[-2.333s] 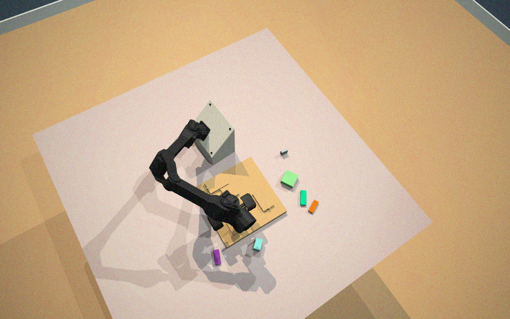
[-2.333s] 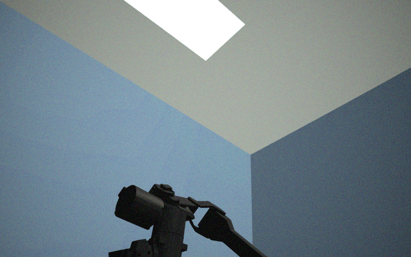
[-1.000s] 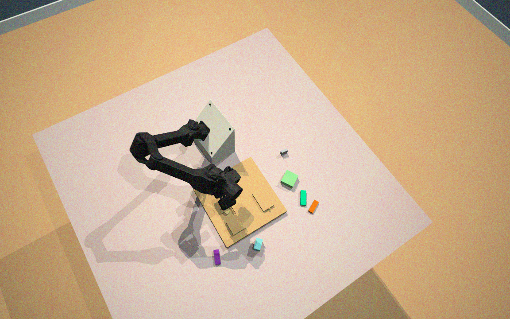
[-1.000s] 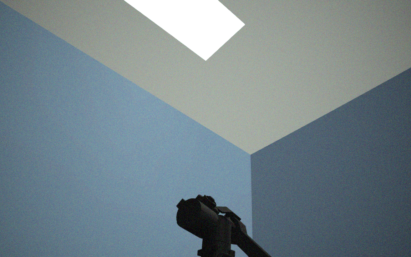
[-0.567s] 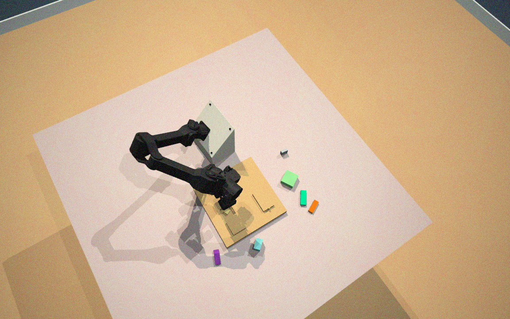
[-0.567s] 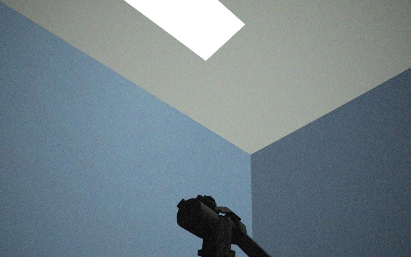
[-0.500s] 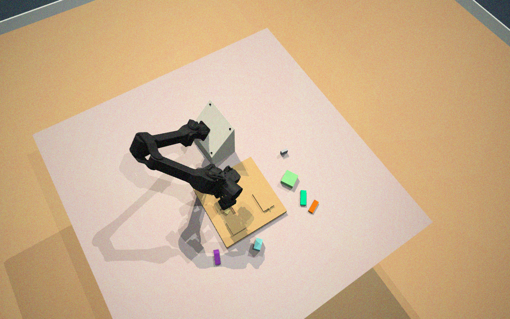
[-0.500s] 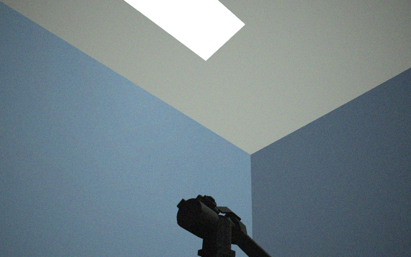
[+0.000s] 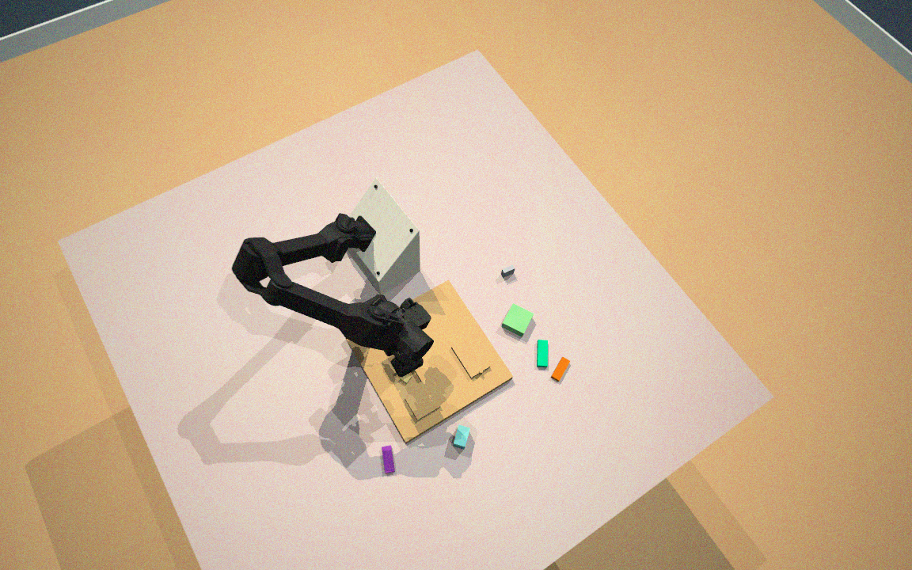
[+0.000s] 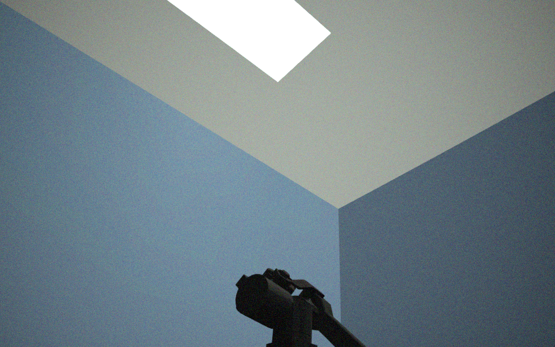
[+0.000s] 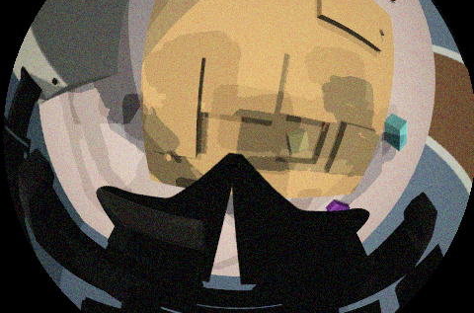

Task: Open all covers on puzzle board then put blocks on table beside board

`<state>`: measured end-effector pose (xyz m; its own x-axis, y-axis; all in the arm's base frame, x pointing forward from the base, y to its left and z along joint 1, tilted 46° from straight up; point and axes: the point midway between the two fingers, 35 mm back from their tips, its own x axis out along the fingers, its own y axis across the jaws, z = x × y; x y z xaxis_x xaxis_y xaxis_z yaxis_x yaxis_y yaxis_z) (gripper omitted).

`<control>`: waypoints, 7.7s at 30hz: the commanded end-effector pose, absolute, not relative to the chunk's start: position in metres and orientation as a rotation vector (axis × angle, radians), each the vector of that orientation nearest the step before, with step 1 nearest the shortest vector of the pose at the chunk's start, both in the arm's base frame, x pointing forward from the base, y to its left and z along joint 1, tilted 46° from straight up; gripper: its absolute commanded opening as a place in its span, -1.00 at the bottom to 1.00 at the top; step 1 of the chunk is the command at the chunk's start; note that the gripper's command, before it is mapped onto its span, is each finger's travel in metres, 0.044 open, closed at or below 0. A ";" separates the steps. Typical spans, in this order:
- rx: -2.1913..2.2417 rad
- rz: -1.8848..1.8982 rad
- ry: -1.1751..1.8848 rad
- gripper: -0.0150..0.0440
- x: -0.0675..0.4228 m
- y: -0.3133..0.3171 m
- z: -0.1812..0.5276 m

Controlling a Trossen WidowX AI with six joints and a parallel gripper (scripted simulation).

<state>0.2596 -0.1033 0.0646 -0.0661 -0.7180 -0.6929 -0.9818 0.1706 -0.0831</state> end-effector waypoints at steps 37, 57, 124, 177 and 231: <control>-1.609 0.562 1.844 -0.49 0.257 -0.132 0.036; -1.608 0.563 1.844 -0.49 0.259 -0.132 0.025; -1.606 0.565 1.841 -0.49 0.271 -0.087 -0.024; -1.403 0.271 1.829 -0.49 0.256 -0.045 0.007; -0.480 -0.776 1.469 -0.49 0.175 -0.049 0.029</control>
